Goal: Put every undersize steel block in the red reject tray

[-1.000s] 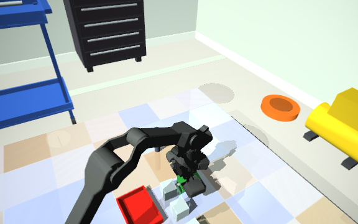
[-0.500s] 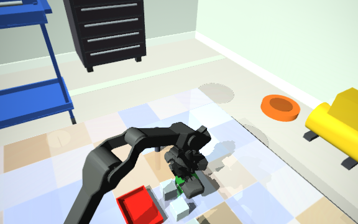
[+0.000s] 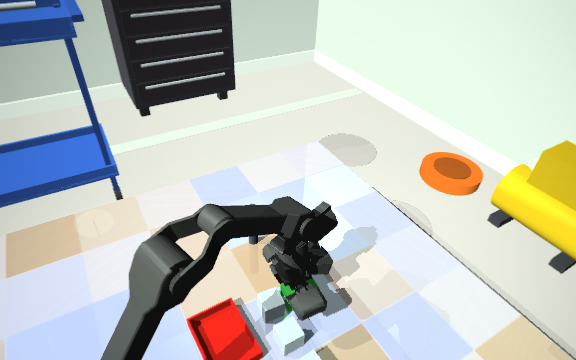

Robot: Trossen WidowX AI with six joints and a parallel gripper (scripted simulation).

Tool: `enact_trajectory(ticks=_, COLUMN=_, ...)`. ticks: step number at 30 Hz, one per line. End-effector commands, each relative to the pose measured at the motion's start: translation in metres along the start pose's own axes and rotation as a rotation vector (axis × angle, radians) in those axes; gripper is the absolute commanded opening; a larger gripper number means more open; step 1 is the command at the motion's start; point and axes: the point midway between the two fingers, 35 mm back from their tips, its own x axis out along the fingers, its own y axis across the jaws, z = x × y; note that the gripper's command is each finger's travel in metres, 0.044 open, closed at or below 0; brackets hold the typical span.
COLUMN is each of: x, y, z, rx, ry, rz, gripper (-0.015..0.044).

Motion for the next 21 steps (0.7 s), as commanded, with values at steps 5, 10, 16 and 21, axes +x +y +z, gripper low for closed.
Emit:
enact_trajectory(ticks=5, x=-0.0052, y=0.0004, z=-0.0019, rx=0.006, ry=-0.014, rz=0.003, gripper=0.0000)
enact_trajectory(ticks=10, x=-0.0052, y=0.0004, z=-0.0029, rx=0.006, ry=-0.015, rz=0.003, gripper=0.0000)
enact_trajectory(ticks=16, x=-0.0051, y=0.0004, z=-0.0065, rx=0.006, ry=-0.014, rz=0.003, gripper=0.0000)
enact_trajectory(ticks=21, x=-0.0008, y=0.0000, z=-0.0064, rx=0.001, ry=-0.007, rz=0.001, gripper=0.0000)
